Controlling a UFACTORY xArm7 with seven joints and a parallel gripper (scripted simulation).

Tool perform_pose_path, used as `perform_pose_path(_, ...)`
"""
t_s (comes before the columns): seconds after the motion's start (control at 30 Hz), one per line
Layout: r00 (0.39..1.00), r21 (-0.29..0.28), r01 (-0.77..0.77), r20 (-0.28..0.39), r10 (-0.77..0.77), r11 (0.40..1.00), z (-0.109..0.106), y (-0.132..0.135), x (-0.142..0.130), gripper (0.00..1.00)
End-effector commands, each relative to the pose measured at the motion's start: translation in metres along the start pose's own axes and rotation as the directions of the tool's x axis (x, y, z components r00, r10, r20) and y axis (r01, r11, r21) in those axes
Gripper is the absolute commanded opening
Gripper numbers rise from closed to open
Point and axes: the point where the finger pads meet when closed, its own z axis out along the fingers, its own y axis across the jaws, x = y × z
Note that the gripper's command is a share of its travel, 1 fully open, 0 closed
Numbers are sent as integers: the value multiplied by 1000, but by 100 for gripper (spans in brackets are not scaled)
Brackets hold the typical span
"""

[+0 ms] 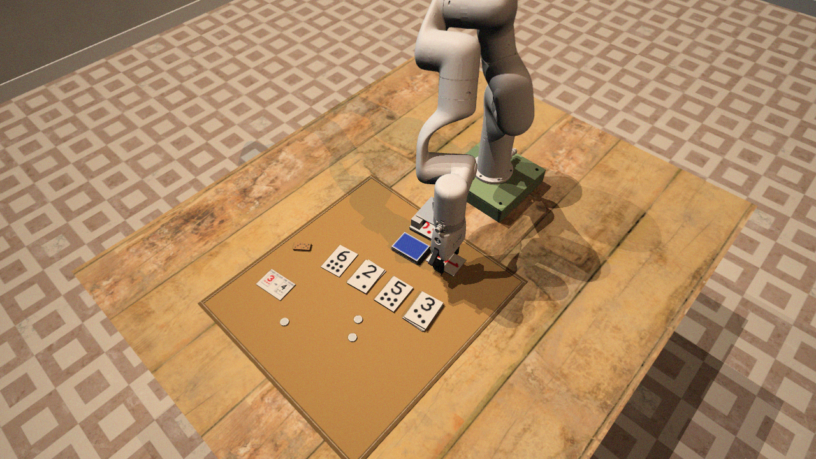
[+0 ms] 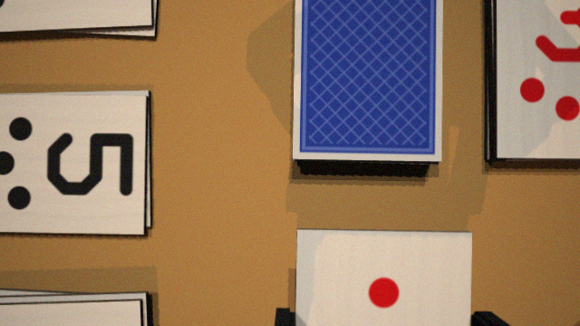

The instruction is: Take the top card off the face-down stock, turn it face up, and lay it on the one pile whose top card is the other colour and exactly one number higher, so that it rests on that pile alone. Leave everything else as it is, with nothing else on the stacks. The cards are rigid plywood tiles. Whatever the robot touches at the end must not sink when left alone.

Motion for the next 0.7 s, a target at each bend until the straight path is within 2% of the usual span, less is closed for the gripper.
perform_pose_path(0.0, 1000, 3, 0, 0, 0, 1000, -1, -1, 0, 74)
perform_pose_path(0.67, 1000, 3, -15, 0, 15, 1000, -1, -3, 2, 74)
